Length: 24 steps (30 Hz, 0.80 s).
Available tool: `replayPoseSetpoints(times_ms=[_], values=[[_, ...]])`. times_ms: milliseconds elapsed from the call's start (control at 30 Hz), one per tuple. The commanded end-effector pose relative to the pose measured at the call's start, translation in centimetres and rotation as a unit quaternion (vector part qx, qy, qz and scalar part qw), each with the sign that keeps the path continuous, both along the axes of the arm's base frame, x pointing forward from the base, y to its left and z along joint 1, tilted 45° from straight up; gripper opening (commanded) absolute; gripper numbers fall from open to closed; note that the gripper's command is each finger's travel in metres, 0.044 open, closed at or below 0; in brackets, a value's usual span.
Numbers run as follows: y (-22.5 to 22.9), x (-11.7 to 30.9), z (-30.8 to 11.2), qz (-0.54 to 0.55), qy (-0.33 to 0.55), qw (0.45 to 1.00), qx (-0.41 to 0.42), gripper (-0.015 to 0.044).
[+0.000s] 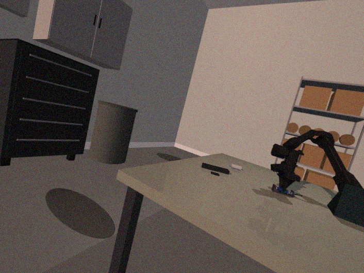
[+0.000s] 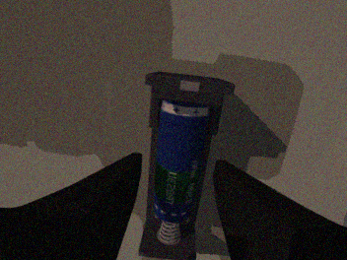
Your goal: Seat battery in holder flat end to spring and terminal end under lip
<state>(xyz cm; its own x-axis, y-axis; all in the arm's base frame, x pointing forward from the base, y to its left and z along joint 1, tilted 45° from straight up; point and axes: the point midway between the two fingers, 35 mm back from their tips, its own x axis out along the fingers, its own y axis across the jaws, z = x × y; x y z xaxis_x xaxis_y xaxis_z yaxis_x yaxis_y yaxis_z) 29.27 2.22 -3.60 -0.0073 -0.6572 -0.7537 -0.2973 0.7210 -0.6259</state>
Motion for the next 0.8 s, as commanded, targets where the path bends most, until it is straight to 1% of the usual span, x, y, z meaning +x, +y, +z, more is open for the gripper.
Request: replayPoseSetpoints(times_ms=[0,267,767], values=[[0.4,0.1,0.3,0.000,0.000,1.000,0.001,0.0225],[5.0,0.1,4.9,-0.002,-0.001,1.000,0.004,0.0435],[5.4,0.1,5.3,-0.002,-0.001,1.000,0.004,0.0440]])
